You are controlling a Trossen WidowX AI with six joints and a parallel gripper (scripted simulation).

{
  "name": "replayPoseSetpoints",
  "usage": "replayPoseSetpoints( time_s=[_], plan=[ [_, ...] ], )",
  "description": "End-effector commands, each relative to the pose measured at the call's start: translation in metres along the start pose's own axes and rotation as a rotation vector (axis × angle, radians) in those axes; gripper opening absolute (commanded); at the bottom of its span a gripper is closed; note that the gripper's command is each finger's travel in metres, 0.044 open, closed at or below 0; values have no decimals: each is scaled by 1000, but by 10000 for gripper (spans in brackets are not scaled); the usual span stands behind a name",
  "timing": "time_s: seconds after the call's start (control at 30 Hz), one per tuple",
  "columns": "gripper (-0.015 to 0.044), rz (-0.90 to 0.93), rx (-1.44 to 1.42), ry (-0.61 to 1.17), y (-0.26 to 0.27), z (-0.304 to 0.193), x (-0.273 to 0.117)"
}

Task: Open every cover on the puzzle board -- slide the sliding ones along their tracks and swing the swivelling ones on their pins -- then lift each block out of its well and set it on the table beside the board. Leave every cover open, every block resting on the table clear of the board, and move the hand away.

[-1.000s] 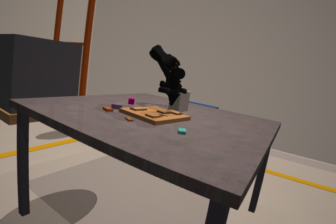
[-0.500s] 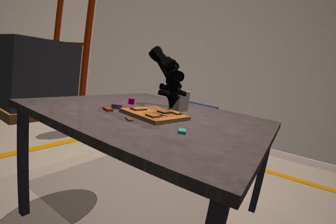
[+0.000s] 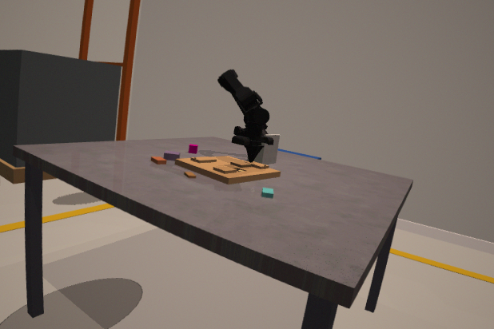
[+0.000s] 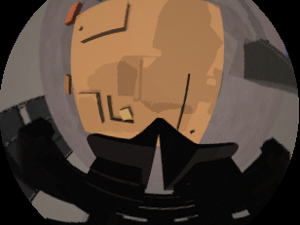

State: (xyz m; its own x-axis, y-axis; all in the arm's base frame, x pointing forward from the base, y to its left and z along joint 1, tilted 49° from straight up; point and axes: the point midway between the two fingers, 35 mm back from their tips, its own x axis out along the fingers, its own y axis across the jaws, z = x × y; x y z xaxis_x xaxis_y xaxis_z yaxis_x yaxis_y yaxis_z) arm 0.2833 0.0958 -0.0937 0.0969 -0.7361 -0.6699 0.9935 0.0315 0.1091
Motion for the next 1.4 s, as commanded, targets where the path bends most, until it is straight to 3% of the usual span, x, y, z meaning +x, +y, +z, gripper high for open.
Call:
replayPoseSetpoints(
  time_s=[0.0,1.37],
  plan=[
    [0,-3,-6,-6,-1,1,7],
    [0,-3,-7,-7,0,23,23]
  ],
)
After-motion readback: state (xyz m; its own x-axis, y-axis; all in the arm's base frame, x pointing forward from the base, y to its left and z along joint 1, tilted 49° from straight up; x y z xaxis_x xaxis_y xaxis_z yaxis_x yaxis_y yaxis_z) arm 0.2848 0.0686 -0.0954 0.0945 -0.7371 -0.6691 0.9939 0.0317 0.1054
